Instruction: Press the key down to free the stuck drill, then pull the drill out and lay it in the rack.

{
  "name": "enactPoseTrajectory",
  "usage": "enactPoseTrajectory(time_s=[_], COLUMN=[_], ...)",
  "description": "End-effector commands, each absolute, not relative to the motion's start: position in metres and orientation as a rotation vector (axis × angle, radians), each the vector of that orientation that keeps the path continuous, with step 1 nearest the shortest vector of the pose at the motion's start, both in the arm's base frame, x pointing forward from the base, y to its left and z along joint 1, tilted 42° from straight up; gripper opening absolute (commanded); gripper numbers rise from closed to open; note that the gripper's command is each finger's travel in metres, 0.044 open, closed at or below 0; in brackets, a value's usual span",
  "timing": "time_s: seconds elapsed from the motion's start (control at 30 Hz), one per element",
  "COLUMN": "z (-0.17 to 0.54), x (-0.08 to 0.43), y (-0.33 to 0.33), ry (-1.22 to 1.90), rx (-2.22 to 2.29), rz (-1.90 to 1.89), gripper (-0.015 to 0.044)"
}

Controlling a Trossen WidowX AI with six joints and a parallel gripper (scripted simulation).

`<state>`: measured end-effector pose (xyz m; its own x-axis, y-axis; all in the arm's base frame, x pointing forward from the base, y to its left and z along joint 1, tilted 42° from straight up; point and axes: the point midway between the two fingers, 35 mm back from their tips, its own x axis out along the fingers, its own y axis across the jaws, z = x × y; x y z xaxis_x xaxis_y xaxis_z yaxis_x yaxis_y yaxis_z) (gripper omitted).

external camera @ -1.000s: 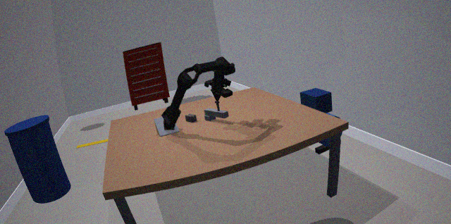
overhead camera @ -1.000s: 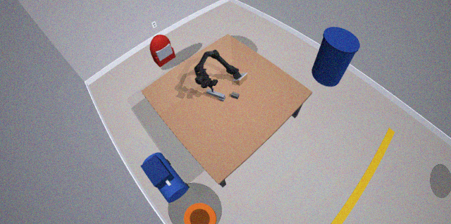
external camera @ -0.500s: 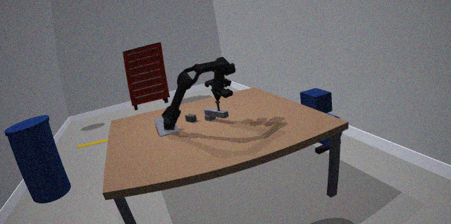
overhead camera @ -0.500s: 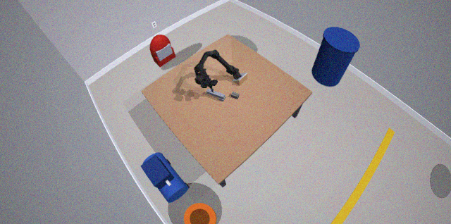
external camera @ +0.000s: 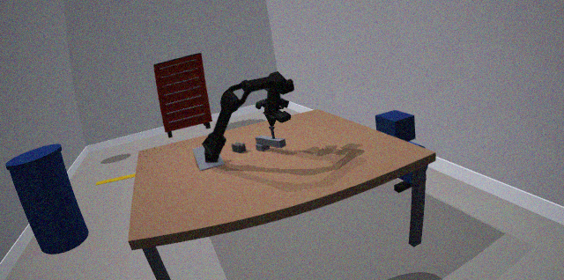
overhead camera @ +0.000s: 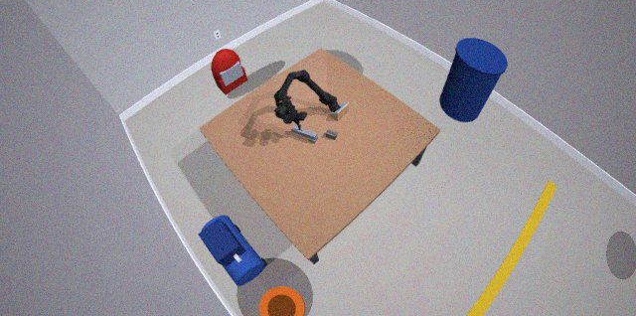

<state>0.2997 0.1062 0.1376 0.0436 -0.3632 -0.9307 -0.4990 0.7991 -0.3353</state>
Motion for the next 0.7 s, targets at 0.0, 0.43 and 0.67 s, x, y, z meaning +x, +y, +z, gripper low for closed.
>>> enactPoseTrajectory(time_s=[0.0, 0.43, 0.67], z=[0.1293, 0.1266, 0.1252], x=[0.2981, 0.2986, 0.2994], y=[0.0926, 0.0893, 0.0877], ry=[1.599, 1.599, 1.599], rx=[-0.728, -0.728, -0.728], rz=[0.089, 0.089, 0.089], gripper=[0.0000, 0.0000, 0.0000])
